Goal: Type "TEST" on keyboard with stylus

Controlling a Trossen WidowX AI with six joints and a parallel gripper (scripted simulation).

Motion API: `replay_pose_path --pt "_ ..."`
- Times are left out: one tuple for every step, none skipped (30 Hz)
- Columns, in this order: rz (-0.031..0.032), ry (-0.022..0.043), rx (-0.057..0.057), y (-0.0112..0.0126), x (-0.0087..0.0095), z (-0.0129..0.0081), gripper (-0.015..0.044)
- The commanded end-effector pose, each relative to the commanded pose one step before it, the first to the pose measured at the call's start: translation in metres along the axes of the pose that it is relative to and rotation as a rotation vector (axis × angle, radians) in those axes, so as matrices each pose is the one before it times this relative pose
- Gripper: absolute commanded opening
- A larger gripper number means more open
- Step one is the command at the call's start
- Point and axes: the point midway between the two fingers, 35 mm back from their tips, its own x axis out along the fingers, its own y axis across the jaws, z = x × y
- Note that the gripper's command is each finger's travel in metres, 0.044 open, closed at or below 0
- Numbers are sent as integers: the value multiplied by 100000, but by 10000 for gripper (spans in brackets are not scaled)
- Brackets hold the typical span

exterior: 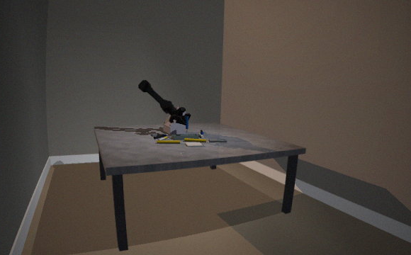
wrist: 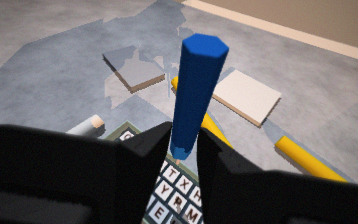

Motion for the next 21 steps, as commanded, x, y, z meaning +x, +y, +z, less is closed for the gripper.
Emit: replay_pose_path --pt "1272 365 -439 445 286 -890 0" --pt "-16 -1 -11 7 97 -214 0" --pt "-16 -2 -9 7 74 -170 0" --pt "-11 -2 -5 4 44 -103 0" --pt "-4 -1 -2 2 14 -35 0" --pt "0 0 0 0 0 0 0" --pt "0 0 0 0 0 0 0" --pt "0 0 0 0 0 0 0" --pt "0 0 0 0 0 0 0" --pt "0 0 0 0 0 0 0" --pt "0 0 0 0 0 0 0" --pt "0 0 0 0 0 0 0" --pt "0 0 0 0 0 0 0" --pt "0 0 0 0 0 0 0" --pt "0 0 0 0 0 0 0" --pt "0 0 0 0 0 0 0" --pt "0 0 0 0 0 0 0" --pt "0 0 0 0 0 0 0" --pt "0 0 0 0 0 0 0" --pt "0 0 0 0 0 0 0" --pt "0 0 0 0 0 0 0"
